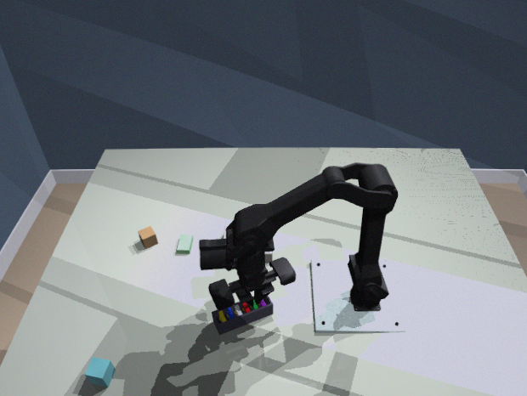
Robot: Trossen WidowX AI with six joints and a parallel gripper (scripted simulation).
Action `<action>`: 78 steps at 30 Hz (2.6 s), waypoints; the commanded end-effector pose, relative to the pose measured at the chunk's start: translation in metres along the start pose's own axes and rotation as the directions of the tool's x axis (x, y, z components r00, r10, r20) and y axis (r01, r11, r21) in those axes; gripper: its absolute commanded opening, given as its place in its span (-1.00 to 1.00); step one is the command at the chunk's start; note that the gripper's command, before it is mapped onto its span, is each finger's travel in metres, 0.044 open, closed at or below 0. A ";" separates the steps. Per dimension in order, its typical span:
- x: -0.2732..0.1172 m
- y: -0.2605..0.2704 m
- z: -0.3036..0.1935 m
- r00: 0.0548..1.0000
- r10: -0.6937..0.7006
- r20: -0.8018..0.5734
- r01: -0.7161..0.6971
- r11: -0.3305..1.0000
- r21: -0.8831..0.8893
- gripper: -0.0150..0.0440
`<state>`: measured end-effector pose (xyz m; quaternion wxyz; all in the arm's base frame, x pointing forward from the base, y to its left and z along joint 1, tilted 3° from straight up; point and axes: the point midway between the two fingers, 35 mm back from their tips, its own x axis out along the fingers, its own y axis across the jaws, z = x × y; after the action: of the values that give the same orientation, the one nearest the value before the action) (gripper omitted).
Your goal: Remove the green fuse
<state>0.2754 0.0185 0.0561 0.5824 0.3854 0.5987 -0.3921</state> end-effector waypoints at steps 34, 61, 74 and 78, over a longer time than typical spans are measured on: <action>-0.018 0.000 0.000 1.000 0.000 -0.003 0.000 1.000 0.001 -0.49; -0.032 0.000 -0.001 1.000 0.000 -0.005 0.000 1.000 0.002 -0.49; -0.040 0.000 -0.001 1.000 0.000 -0.006 0.000 1.000 0.003 -0.49; -0.047 0.000 -0.001 1.000 0.000 -0.006 0.000 1.000 0.003 -0.49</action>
<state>0.2767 0.0182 0.0980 0.5815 0.3853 0.5992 -0.3929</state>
